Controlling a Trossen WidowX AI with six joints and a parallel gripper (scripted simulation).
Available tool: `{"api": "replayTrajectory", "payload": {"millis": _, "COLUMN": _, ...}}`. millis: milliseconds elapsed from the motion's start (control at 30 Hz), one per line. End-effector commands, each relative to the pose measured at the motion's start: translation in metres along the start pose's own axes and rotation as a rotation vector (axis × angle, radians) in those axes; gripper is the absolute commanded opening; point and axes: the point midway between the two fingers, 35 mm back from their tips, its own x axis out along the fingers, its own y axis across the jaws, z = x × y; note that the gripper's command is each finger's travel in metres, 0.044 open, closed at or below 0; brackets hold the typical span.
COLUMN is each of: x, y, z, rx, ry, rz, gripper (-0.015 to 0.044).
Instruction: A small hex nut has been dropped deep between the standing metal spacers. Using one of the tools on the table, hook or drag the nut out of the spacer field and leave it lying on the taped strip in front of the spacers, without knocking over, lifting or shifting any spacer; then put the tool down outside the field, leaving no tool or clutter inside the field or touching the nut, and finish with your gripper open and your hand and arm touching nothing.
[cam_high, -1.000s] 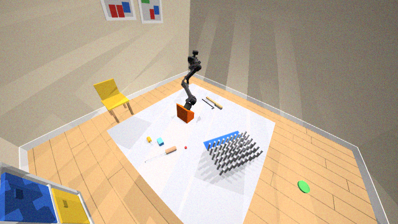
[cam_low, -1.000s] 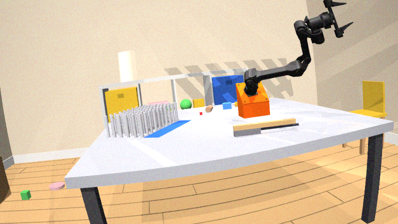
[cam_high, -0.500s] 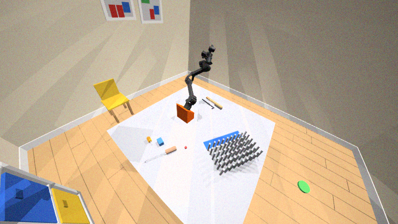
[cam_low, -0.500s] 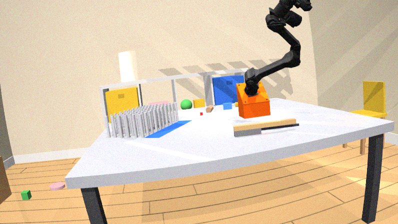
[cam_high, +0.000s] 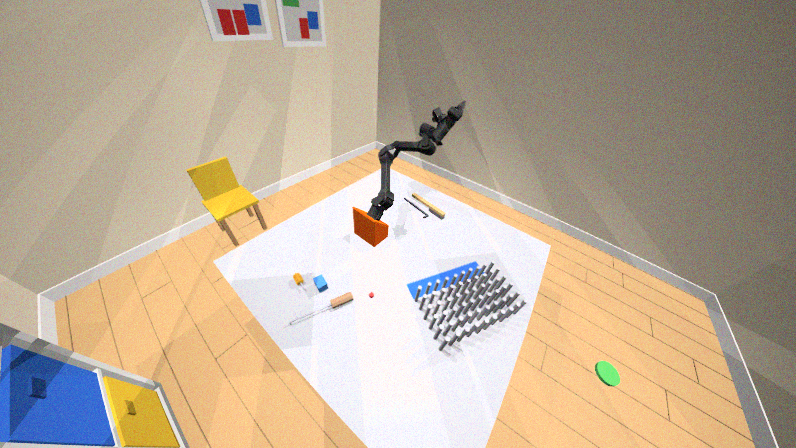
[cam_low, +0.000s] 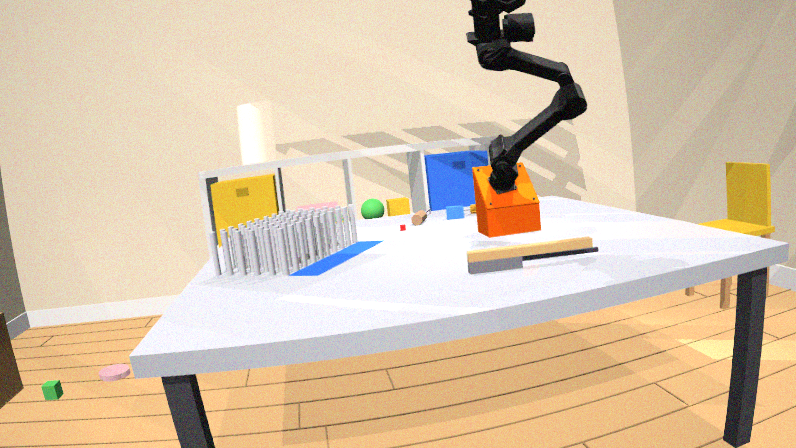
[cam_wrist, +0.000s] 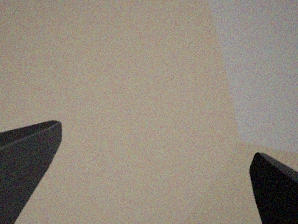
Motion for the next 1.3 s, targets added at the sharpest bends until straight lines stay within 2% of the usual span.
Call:
{"api": "replayTrajectory", "payload": {"millis": 0, "x": -0.02, "y": -0.043, "z": -0.06, "rx": -0.021, "ry": 0.156, "rz": -0.103, "gripper": 0.044}}
{"api": "replayTrajectory", "payload": {"millis": 333, "x": -0.099, "y": -0.122, "z": -0.183, "rx": -0.059, "ry": 0.515, "rz": -0.308, "gripper": 0.044}}
{"api": "replayTrajectory", "payload": {"millis": 700, "x": -0.241, "y": -0.175, "z": -0.288, "rx": -0.088, "ry": 0.952, "rz": -0.491, "gripper": 0.044}}
{"api": "replayTrajectory", "payload": {"millis": 1000, "x": -0.385, "y": -0.186, "z": -0.335, "rx": -0.094, "ry": 1.345, "rz": -0.606, "gripper": 0.044}}
{"api": "replayTrajectory", "payload": {"millis": 1267, "x": -0.513, "y": -0.171, "z": -0.337, "rx": -0.081, "ry": 1.7, "rz": -0.676, "gripper": 0.044}}
